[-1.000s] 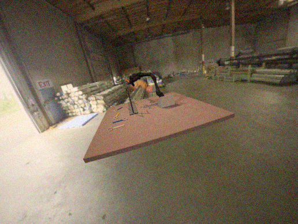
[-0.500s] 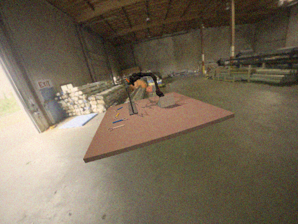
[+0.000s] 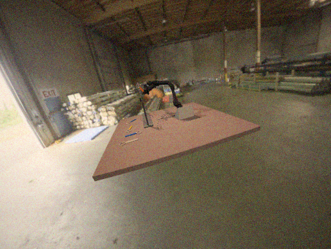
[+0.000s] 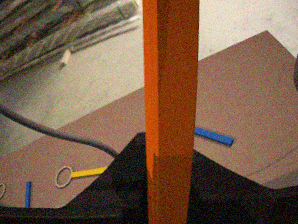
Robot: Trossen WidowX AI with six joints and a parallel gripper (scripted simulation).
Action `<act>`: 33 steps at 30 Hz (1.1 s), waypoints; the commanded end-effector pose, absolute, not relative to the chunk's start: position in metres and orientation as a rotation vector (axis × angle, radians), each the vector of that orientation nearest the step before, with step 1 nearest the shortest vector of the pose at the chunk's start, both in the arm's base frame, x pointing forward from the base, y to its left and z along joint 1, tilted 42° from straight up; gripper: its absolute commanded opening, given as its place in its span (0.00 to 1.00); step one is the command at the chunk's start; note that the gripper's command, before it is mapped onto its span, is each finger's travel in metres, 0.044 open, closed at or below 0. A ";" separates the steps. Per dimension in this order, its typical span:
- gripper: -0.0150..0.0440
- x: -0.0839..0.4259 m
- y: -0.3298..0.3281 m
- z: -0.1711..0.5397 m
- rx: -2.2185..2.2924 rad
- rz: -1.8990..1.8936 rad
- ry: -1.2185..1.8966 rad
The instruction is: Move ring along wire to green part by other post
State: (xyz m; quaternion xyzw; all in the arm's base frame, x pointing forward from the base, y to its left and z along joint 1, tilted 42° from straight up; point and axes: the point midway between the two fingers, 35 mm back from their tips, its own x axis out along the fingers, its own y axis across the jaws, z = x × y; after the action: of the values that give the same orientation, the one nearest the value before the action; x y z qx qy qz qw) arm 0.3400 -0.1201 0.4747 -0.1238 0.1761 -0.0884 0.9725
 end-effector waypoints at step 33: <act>0.00 0.339 -0.138 0.481 -0.704 -0.314 0.327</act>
State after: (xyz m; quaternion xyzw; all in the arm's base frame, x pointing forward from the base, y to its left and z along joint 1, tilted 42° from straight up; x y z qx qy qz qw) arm 0.3394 -0.1359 0.4820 -0.3200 0.1588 -0.1456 0.9226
